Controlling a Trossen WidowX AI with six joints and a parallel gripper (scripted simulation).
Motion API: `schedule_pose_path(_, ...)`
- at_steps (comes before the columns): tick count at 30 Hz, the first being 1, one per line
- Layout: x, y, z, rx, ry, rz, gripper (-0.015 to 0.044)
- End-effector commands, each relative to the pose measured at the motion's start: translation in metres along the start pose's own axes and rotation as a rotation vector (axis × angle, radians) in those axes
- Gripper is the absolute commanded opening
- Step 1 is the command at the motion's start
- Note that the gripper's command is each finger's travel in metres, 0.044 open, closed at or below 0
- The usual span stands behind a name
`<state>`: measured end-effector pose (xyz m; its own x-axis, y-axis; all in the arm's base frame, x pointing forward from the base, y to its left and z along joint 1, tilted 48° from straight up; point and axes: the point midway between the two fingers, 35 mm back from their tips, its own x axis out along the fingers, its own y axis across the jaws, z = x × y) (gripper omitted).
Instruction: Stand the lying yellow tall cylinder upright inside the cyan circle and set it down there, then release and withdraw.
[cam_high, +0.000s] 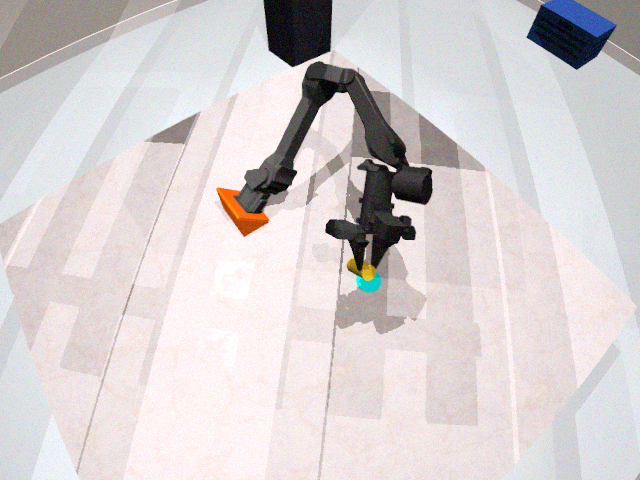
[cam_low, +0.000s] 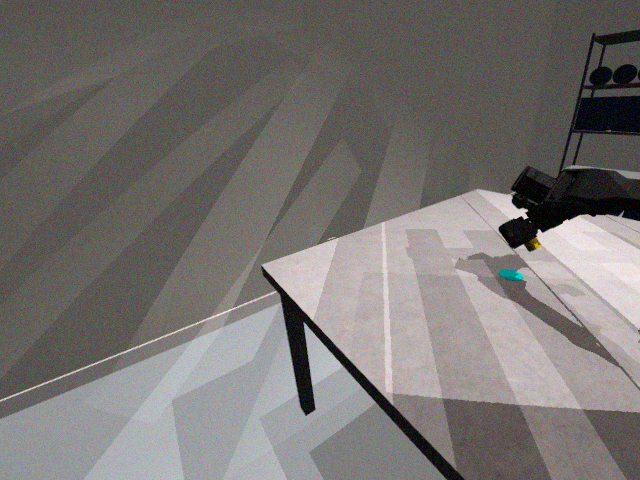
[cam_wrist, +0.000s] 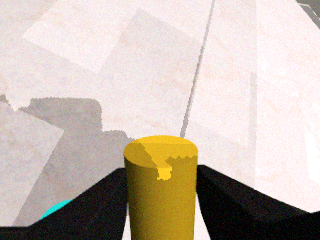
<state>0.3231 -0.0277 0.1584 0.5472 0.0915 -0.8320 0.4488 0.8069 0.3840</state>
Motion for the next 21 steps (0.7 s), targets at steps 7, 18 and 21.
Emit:
schedule_pose_path(7, -0.0009, 0.0004, 0.0004, 0.014, -0.065, -0.006, 0.0105)
schedule_pose_path(18, -0.0029, 0.0017, 0.0011, 0.032, -0.138, -0.005, 0.0105)
schedule_pose_path(21, -0.0036, 0.002, 0.0013, 0.038, -0.158, -0.004, 0.0105)
